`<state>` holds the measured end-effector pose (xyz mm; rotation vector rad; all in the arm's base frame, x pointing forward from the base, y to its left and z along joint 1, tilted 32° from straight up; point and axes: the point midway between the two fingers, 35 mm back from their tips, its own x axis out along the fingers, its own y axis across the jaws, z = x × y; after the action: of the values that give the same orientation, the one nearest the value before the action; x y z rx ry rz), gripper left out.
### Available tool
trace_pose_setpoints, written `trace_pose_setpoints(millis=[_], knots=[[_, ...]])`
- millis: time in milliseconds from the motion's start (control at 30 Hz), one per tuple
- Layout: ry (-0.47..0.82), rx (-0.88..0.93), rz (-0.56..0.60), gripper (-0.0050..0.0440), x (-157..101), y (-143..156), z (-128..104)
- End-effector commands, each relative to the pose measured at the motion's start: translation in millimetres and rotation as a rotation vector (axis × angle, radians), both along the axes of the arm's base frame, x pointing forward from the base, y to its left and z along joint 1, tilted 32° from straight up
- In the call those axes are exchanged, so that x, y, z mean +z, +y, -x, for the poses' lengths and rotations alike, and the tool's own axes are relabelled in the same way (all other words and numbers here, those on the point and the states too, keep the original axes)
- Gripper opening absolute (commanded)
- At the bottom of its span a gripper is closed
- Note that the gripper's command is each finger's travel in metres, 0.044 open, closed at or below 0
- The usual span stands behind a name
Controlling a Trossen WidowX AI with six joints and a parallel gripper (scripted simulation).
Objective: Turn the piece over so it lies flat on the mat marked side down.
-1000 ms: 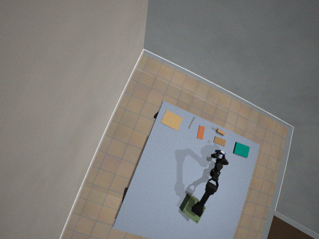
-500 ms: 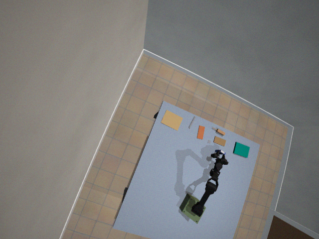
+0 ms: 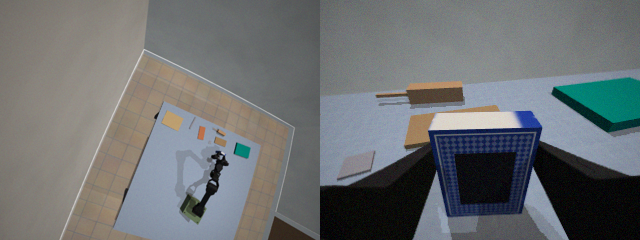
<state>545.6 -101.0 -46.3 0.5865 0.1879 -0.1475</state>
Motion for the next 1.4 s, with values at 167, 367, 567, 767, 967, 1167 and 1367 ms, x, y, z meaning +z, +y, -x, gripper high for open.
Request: trace_pose_setpoints(millis=[167,367,567,767,967,1167,1367], knots=[[0.009,0.007,-0.004,0.0000,-4,4,8],[0.009,0.007,-0.004,0.0000,-4,4,8],[0.002,0.004,-0.001,0.0000,-3,4,10],[0.008,0.009,-0.003,0.0000,-3,5,15],[0.008,0.009,-0.003,0.0000,-3,5,15],[0.004,0.005,-0.002,0.0000,-3,6,17],[0.008,0.008,-0.003,0.0000,-4,7,22]])
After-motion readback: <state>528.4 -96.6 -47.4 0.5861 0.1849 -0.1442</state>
